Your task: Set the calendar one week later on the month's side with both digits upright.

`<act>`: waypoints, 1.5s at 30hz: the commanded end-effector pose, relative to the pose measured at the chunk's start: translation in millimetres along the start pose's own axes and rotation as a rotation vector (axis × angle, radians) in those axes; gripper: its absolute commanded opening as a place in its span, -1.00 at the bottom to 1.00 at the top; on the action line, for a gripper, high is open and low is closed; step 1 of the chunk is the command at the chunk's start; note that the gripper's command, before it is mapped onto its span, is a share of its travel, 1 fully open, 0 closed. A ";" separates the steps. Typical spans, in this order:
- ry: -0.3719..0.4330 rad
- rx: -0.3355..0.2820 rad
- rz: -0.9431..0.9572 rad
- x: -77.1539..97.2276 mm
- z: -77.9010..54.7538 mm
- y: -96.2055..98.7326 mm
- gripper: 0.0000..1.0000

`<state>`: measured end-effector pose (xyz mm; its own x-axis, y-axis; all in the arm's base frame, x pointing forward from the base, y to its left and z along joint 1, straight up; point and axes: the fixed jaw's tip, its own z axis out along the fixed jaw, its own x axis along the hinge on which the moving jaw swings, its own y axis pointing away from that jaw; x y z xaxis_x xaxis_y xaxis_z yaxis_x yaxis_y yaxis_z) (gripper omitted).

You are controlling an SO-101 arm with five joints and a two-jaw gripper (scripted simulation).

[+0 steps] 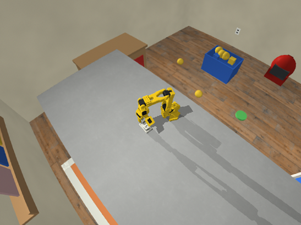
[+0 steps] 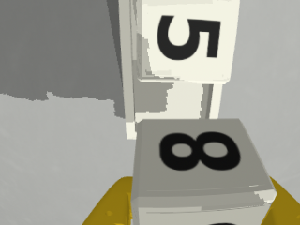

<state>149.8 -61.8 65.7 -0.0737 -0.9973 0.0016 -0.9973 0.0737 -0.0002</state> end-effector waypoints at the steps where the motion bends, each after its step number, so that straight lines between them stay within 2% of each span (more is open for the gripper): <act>1: 0.007 0.027 0.007 2.5 -0.8 -3.3 -1.00; 45: 0.007 0.027 -0.003 2.0 12.7 -1.7 -1.00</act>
<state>149.6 -61.8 51.7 -0.0694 -0.9976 0.0038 -0.9976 0.0693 -0.0072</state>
